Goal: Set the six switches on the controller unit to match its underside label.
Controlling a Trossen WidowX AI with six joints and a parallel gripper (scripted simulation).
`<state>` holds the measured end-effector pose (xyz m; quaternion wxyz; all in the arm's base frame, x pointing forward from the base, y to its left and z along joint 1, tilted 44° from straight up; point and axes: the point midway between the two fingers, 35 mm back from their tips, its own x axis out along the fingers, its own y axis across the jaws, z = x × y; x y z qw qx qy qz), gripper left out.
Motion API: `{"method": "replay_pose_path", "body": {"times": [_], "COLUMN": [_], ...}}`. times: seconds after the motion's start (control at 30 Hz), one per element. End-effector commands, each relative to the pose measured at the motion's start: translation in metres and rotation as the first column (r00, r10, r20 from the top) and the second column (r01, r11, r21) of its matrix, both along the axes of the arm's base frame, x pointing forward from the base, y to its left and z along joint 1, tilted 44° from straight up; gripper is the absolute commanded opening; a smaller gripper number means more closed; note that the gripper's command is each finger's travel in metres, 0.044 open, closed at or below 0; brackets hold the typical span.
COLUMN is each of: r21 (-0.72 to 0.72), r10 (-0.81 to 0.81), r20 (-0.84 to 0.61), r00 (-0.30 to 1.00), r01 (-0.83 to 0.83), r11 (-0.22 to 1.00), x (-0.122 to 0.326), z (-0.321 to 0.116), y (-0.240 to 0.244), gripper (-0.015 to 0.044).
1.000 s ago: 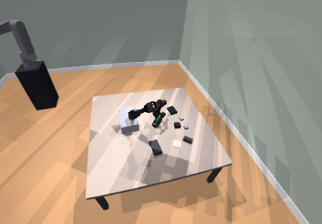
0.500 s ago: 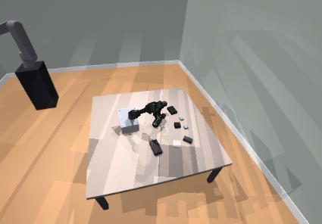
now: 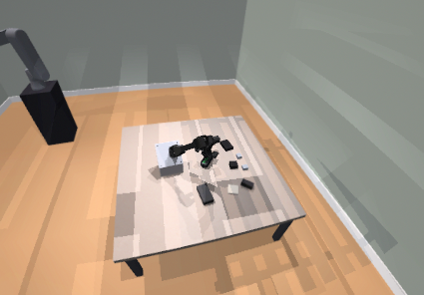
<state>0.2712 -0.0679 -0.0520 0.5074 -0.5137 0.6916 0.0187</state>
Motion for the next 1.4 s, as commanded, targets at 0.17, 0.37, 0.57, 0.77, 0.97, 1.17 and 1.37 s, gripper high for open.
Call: {"method": "replay_pose_path", "body": {"times": [0.17, 0.37, 0.57, 0.77, 0.97, 1.17, 1.37], "r21": [-0.006, -0.006, -0.006, -0.002, -0.004, -0.003, -0.003], "r10": [0.002, 0.002, 0.002, 0.001, 0.002, 0.003, 0.003], "r20": [-0.017, -0.017, -0.017, -0.015, -0.016, -0.016, -0.016], "r00": [1.0, 1.0, 1.0, 1.0, 1.0, 1.0, 1.0], "r01": [-0.002, -0.002, -0.002, -0.001, -0.002, -0.003, -0.003], "r11": [1.0, 1.0, 1.0, 1.0, 1.0, 1.0, 1.0], "x": [-0.004, -0.004, -0.004, -0.004, -0.005, 0.008, 0.008], "z": [-0.006, -0.006, -0.006, 0.019, 0.026, 0.016, 0.013], "y": [-0.004, -0.004, -0.004, 0.021, 0.028, 0.039, 0.036], "gripper": [0.0, 0.0, 0.0, 0.0, 0.0, 0.0, 0.0]}}
